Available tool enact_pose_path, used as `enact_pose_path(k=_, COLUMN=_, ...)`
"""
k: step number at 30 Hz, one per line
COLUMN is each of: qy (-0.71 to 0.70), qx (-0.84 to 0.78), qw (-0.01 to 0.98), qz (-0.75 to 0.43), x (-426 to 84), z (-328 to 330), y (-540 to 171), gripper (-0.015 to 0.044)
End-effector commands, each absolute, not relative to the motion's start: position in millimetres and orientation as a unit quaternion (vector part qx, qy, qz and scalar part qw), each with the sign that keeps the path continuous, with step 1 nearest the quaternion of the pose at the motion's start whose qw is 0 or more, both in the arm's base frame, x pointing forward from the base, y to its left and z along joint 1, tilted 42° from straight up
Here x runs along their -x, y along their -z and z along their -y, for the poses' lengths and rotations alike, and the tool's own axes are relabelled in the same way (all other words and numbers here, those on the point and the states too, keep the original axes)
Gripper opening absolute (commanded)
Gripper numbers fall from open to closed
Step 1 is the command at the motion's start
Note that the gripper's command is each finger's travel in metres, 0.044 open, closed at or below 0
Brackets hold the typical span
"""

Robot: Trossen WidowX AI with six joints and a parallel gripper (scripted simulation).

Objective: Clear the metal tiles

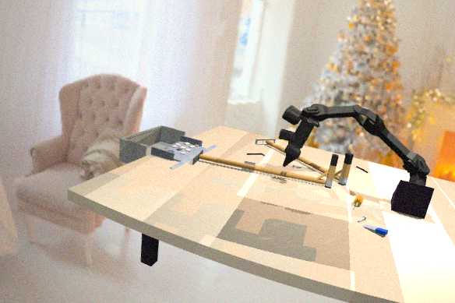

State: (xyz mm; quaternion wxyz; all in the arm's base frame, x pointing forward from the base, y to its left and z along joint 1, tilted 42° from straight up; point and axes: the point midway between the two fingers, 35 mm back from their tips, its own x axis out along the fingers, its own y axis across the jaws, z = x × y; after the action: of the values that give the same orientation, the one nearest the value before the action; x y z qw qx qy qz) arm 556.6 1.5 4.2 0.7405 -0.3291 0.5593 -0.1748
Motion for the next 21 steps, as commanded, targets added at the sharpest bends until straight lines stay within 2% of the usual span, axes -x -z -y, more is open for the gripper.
enact_pose_path(k=1, qy=0.177, qx=0.321, qw=0.732, qz=-0.575, x=-556, z=9, y=12, gripper=0.0440)
enact_pose_path(k=8, qy=0.181, qx=0.313, qw=0.724, qz=-0.588, x=-555, z=20, y=24, gripper=0.0440)
enact_pose_path(k=21, qy=0.172, qx=0.319, qw=0.735, qz=-0.573, x=-544, z=6, y=-7, gripper=0.0440)
